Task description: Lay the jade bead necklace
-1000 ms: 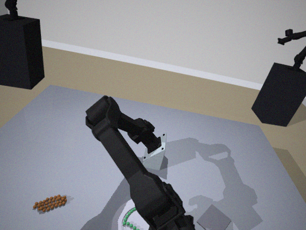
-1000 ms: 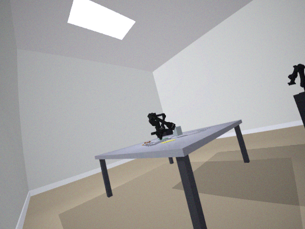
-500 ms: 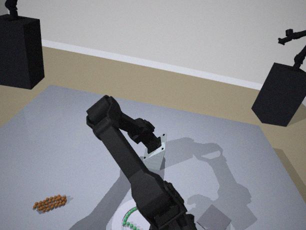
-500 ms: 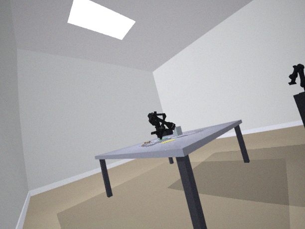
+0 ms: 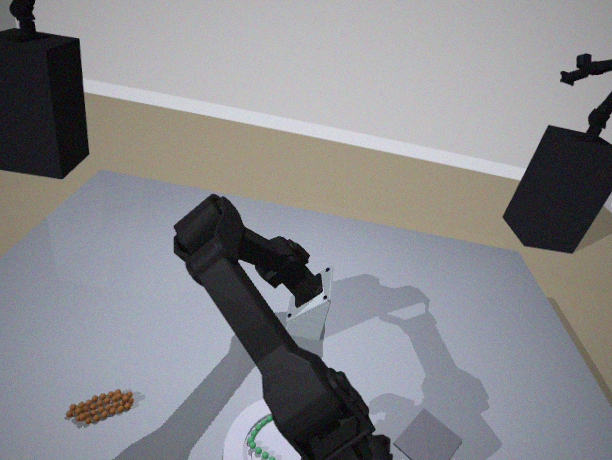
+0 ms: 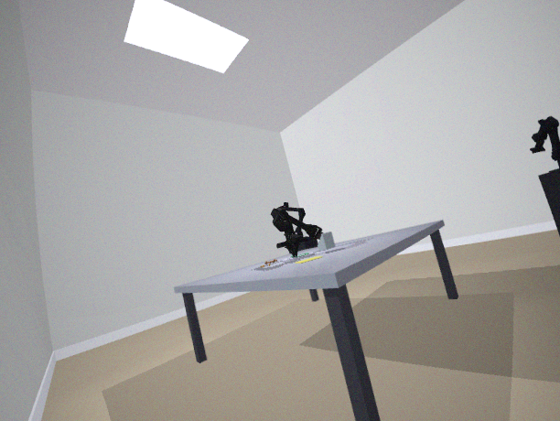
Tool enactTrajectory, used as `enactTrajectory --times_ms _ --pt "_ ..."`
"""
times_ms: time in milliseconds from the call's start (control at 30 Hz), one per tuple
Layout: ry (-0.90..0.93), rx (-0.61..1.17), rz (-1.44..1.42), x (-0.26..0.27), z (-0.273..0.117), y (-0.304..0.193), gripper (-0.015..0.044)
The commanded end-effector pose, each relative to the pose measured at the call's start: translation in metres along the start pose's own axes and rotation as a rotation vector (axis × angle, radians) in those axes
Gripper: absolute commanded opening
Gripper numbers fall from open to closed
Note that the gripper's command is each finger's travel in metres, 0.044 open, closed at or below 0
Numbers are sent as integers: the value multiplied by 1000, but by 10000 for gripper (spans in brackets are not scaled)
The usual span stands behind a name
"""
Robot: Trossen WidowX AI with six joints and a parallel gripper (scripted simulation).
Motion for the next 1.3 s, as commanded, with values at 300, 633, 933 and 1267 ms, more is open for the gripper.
enactTrajectory --times_ms 300,633,933,1267 --pt "0 2 -3 0 -2 0 368" --pt "-1 4 -5 1 -4 -1 440" --pt "-1 4 -5 1 -4 -1 440" --pt "-1 4 250 10 -20 -41 256"
Point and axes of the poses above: the point midway between the two fingers, 35 mm back from their tips, its own z axis out along the fingers, its own x axis across the jaws, y = z × x, the point moved 3 cm from there along -z, back along the fingers
